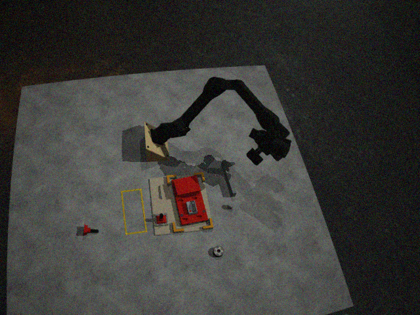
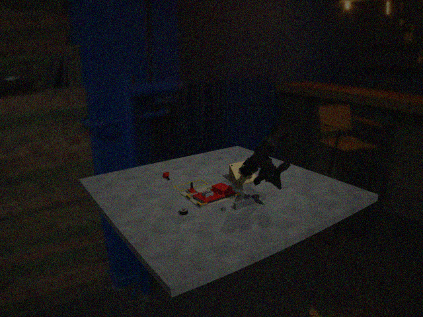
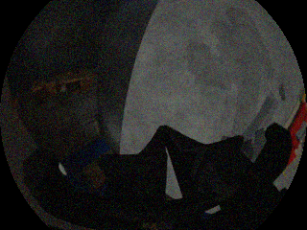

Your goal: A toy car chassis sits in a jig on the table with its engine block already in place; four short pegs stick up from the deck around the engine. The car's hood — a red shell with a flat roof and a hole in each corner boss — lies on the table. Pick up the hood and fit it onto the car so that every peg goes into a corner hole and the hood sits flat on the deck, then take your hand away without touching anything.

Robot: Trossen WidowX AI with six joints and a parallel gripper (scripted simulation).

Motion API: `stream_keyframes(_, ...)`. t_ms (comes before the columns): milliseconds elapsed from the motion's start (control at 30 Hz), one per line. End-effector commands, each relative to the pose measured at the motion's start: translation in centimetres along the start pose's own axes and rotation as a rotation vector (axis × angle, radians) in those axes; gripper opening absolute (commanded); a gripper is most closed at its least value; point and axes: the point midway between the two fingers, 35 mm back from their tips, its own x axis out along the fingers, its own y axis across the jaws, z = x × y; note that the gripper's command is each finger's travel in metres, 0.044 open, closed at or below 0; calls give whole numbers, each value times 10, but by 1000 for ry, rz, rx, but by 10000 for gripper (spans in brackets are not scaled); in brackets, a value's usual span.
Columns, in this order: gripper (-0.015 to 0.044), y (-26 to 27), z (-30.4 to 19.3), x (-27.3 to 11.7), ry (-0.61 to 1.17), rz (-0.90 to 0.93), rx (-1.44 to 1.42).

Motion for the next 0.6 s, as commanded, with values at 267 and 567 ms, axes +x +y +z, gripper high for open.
stream_keyframes(267,236,-118,19,-48,-204,-235,553)
stream_keyframes(567,440,-236,-27,-126,-453,-395,1287)
